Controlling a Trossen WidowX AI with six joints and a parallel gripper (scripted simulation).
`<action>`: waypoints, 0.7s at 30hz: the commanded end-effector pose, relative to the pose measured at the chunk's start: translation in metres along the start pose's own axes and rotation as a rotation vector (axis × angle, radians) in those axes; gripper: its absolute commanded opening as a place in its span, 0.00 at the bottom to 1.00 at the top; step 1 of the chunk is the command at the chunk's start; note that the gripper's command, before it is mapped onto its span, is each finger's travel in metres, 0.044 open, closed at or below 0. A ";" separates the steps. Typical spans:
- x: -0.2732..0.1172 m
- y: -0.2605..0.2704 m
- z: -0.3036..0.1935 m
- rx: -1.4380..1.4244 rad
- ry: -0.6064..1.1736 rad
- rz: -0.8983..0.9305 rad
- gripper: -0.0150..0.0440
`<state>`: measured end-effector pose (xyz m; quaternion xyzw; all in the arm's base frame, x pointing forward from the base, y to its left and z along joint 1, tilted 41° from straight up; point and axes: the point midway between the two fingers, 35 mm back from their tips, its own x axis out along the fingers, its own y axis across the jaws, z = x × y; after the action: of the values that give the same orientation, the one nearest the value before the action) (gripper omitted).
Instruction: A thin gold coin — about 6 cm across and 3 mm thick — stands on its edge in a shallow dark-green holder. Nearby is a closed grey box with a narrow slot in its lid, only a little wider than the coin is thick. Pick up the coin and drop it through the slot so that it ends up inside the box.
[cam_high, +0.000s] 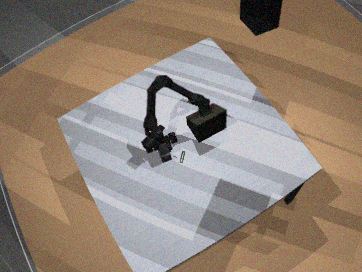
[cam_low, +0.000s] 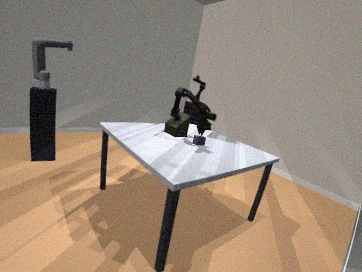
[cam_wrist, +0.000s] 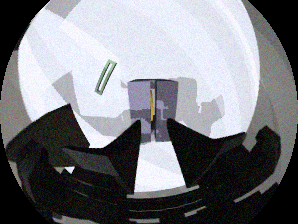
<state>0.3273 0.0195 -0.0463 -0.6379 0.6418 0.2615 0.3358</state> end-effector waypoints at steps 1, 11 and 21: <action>0.000 0.000 0.000 0.001 0.000 0.000 0.53; -0.018 0.000 0.000 0.000 -0.001 0.000 0.84; -0.061 0.004 -0.002 -0.008 0.008 0.008 1.00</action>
<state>0.3222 0.0587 -0.0006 -0.6422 0.6396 0.2637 0.3302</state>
